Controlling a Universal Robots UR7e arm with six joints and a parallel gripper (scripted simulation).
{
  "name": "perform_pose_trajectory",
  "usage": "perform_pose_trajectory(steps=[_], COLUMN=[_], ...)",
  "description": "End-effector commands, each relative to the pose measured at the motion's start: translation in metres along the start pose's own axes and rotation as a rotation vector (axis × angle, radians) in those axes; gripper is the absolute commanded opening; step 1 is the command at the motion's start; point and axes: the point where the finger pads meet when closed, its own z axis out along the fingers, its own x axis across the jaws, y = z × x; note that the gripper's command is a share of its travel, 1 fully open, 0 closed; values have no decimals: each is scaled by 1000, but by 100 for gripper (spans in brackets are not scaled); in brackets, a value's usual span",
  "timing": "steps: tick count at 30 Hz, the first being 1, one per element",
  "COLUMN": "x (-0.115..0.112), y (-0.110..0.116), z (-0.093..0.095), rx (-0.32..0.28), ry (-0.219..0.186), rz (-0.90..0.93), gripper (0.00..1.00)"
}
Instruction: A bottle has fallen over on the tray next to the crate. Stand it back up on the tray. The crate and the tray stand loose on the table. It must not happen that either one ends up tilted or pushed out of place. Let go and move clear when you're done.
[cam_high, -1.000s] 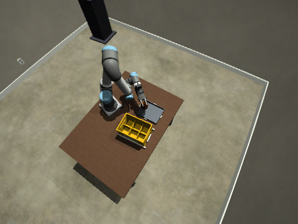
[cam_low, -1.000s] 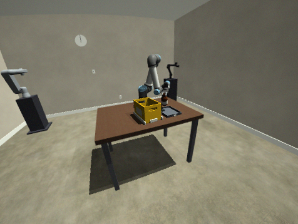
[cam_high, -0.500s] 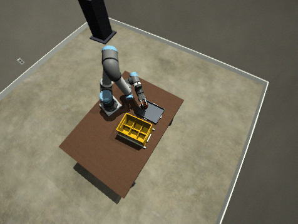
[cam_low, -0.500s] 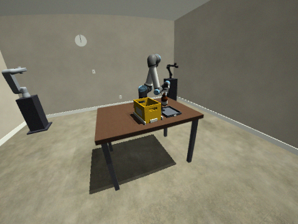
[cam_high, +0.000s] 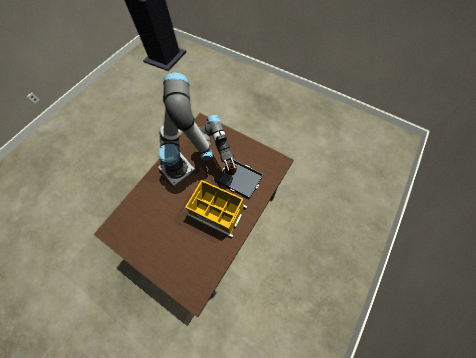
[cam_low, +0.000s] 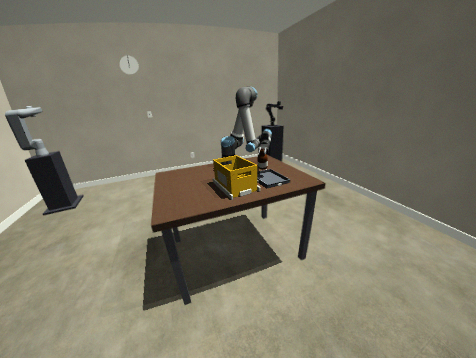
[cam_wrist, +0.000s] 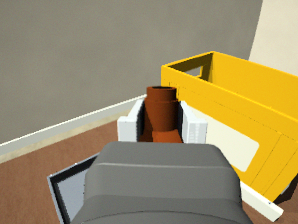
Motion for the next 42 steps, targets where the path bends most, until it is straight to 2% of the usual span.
perform_pose_trajectory(steps=[1,42], x=[0,-1], y=[2,38], z=[2,15], rx=[0,0], ry=[1,1], rz=[0,3], gripper=[0,0])
